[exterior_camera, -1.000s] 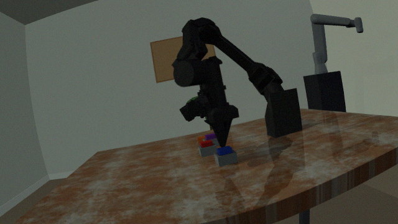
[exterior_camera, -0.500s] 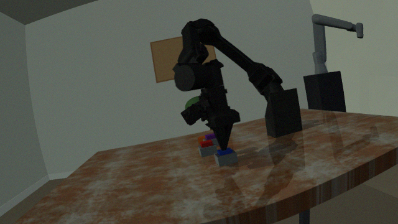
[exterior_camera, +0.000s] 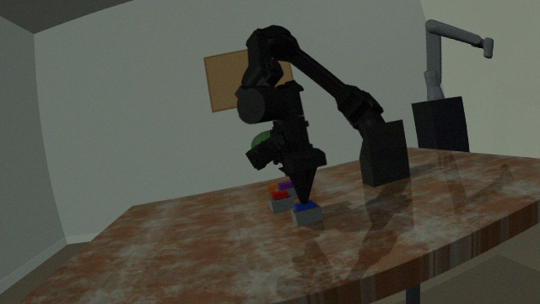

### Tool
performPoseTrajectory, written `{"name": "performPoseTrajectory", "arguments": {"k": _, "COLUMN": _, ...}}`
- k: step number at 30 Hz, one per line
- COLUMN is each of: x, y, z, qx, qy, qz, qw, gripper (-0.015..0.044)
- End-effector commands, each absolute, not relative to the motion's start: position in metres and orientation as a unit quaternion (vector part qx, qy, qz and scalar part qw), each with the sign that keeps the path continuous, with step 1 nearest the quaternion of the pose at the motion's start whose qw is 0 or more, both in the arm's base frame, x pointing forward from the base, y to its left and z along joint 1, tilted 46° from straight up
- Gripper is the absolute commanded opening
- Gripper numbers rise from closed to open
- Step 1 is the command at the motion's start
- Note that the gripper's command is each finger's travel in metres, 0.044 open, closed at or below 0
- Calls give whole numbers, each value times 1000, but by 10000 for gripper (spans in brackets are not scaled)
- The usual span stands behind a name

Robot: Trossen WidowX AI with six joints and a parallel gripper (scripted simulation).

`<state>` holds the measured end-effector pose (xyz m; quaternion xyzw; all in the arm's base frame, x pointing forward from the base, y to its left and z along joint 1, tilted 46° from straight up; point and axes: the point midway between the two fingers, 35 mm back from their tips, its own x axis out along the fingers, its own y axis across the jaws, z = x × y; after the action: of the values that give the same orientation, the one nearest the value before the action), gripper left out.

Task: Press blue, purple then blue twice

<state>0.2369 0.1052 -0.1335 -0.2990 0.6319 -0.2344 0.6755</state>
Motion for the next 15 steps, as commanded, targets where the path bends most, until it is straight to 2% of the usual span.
{"name": "performPoseTrajectory", "arguments": {"k": 1, "x": 235, "y": 120, "z": -119, "qx": -299, "qy": 632, "qz": -234, "qw": 675, "gripper": 20}}
{"name": "performPoseTrajectory", "arguments": {"k": 8, "x": 233, "y": 129, "z": -110, "qx": -301, "qy": 633, "qz": -234, "qw": 674, "gripper": 20}}
{"name": "performPoseTrajectory", "arguments": {"k": 15, "x": 228, "y": 170, "z": -68, "qx": -300, "qy": 633, "qz": -233, "qw": 674, "gripper": 20}}
